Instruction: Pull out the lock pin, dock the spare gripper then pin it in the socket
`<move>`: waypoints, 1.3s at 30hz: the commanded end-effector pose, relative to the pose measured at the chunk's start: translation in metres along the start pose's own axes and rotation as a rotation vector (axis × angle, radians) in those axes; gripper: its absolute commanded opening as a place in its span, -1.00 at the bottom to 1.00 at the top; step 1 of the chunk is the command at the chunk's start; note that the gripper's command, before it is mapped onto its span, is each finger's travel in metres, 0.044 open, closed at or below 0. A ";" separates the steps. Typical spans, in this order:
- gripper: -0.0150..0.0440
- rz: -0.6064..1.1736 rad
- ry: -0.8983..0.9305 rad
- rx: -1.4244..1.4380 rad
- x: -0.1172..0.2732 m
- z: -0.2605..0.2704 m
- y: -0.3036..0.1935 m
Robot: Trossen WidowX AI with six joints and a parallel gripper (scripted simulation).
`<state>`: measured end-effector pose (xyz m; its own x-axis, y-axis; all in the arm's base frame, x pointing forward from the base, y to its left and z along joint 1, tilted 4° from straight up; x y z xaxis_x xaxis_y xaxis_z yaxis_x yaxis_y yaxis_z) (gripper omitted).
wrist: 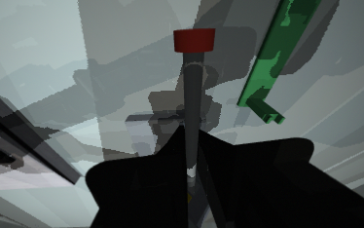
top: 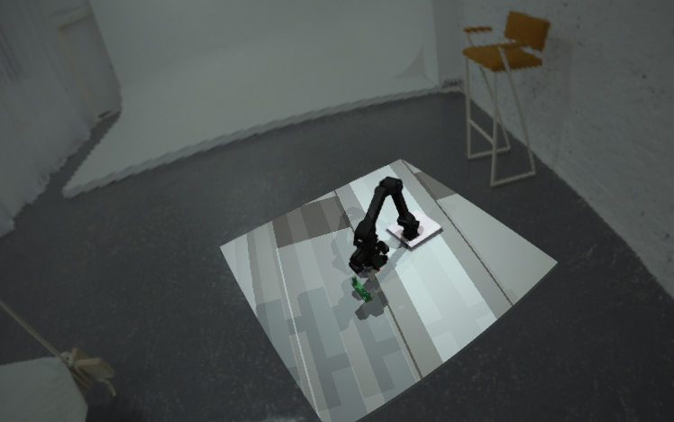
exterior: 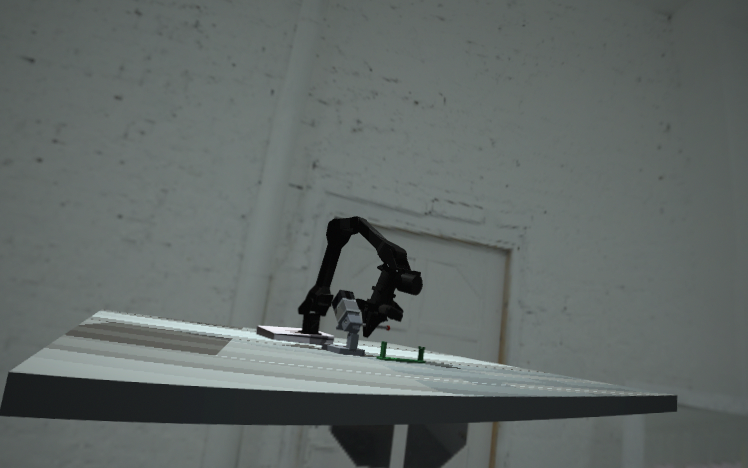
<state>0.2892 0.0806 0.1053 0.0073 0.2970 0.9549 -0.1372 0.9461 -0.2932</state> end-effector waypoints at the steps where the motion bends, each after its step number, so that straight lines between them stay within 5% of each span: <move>1: -0.49 -0.005 -0.004 0.002 0.001 0.000 -0.003; 15: -0.49 -0.006 0.005 0.005 -0.001 0.000 -0.012; 23: 0.19 -0.002 0.010 0.002 -0.003 0.000 -0.011; 39: 0.19 0.002 0.020 0.010 0.021 0.003 0.000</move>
<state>0.2868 0.0817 0.1194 0.0276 0.3046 0.9521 -0.1487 0.9431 -0.2974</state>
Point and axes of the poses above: the point midway between the two fingers, 35 mm back from their tips, its own x axis back along the fingers, its own z axis across the jaws, y = z × x, the point moved 4 cm from there along x, back along the fingers, and after that the axes turned 4 degrees about x, right-handed, at the moved point
